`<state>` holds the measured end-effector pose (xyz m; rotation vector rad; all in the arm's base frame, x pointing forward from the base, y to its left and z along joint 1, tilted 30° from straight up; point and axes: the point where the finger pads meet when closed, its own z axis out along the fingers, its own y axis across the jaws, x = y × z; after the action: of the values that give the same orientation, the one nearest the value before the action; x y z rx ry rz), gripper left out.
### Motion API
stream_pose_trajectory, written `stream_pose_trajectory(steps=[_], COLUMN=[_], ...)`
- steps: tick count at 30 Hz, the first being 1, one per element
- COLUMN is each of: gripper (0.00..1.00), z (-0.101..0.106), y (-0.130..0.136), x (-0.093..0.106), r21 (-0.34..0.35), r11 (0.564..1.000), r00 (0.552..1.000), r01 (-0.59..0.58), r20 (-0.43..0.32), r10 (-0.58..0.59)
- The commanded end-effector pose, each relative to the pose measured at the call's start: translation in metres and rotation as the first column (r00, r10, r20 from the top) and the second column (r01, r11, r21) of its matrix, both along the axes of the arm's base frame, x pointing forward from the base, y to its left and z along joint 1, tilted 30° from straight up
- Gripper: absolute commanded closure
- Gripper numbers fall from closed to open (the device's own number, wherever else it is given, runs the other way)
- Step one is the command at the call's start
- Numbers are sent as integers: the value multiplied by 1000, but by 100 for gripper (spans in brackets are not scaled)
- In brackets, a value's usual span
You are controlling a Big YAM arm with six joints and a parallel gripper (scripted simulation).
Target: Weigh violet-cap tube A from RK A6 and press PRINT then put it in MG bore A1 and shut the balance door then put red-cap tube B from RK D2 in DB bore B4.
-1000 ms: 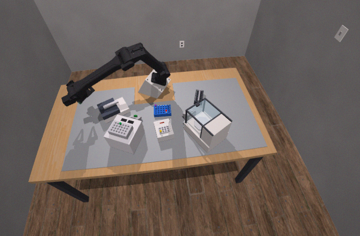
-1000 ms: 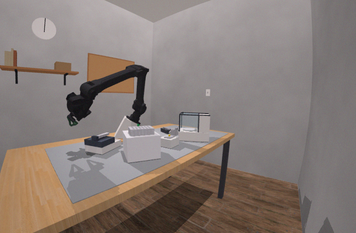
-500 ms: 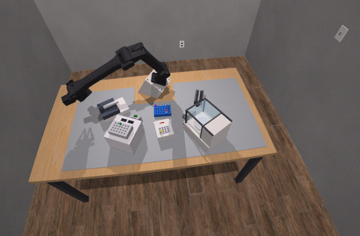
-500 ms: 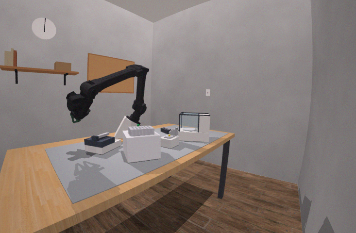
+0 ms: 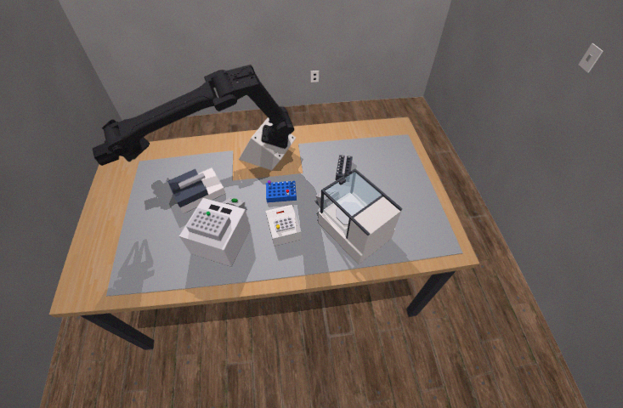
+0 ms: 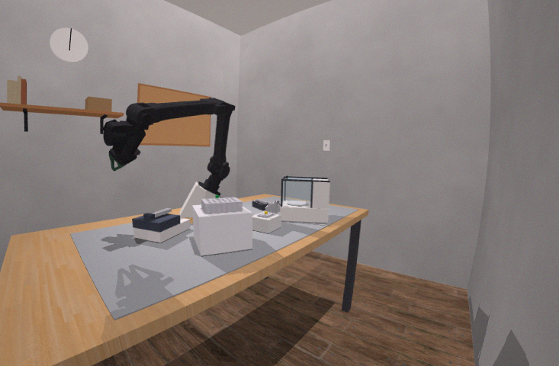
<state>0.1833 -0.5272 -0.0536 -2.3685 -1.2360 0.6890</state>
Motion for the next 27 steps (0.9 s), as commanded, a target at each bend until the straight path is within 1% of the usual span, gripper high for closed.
stream_pose_trajectory(steps=[1, 2, 3, 5, 6, 8, 9, 11, 13, 15, 16, 17, 19, 21, 22, 23, 25, 27], gripper=[64, 64, 64, 64, 64, 64, 70, 70, 70, 70, 70, 70, 70, 70, 70, 70, 70, 70], z=[21, 39, 43, 43, 24, 24, 29, 32, 39, 39, 43, 47, 55, 62, 66, 70, 78, 85], y=[-17, -25, -26, -26, -12, -12, 4, 19, 34, 34, 41, 48, 63, 78, 86, 93, 108, 123], x=[3, -4, -5, -5, -1, -1, 8, 13, 14, 14, 16, 17, 19, 21, 22, 23, 25, 27], r21=[-5, -27, -28, -27, 1, 1, 1, 0, 15, 15, 15, 24, 29, 41, 42, 49, 53, 63], r11=[1000, 1000, 1000, 1000, 1000, 1000, 999, 998, 995, 995, 995, 993, 991, 986, 986, 981, 979, 971], r00=[1000, 1000, 1000, 1000, 1000, 1000, 998, 997, 993, 993, 993, 989, 986, 978, 978, 971, 967, 953], r01=[-14, -1, -1, 0, -9, -9, -54, -61, -94, -94, -94, -117, -127, -162, -162, -185, -197, -233], r20=[8, 18, 18, 20, 3, 3, 36, 45, 76, 76, 76, 99, 109, 142, 143, 166, 177, 212], r10=[14, 2, 1, 1, 9, 9, 54, 61, 93, 93, 92, 114, 124, 155, 154, 175, 185, 215])
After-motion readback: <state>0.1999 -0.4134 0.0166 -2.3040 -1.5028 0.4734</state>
